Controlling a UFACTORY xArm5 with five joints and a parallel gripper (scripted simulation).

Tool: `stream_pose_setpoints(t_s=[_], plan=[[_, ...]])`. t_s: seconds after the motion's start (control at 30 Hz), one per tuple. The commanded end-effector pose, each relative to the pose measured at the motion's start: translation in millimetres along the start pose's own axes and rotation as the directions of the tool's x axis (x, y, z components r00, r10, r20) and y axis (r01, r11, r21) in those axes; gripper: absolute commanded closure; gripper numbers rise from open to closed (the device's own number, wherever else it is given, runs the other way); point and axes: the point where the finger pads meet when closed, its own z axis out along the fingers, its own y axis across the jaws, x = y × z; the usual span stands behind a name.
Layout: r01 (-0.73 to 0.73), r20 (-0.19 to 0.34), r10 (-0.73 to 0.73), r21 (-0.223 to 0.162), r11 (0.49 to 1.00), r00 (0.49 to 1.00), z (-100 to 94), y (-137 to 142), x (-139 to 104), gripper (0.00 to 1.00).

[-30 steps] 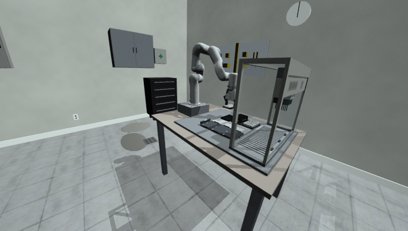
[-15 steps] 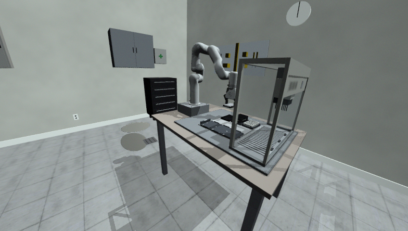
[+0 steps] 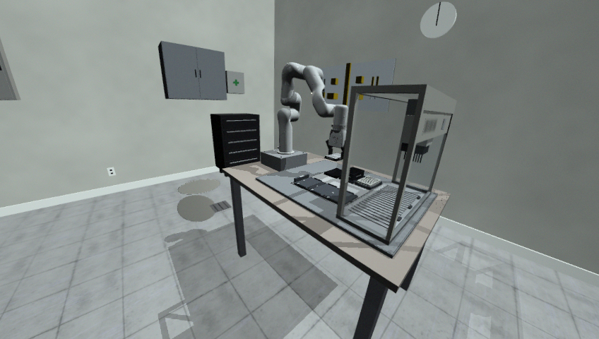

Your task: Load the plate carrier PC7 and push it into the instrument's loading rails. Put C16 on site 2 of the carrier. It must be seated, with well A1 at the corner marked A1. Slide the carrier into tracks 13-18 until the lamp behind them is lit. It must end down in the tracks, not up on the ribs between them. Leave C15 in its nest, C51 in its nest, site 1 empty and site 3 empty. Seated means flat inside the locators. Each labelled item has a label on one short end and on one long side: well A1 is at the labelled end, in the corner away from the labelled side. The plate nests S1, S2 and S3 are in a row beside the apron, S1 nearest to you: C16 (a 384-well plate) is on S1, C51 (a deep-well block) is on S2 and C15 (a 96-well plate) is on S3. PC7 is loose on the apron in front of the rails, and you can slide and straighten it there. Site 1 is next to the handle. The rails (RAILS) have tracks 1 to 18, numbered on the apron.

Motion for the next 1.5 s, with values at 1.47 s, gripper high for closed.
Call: stream_pose_setpoints(t_s=[1.47], plan=[[0.002, -0.01, -0.002, -0.005, 1.0, 1.0, 0.0, 86, -195, 1.0]])
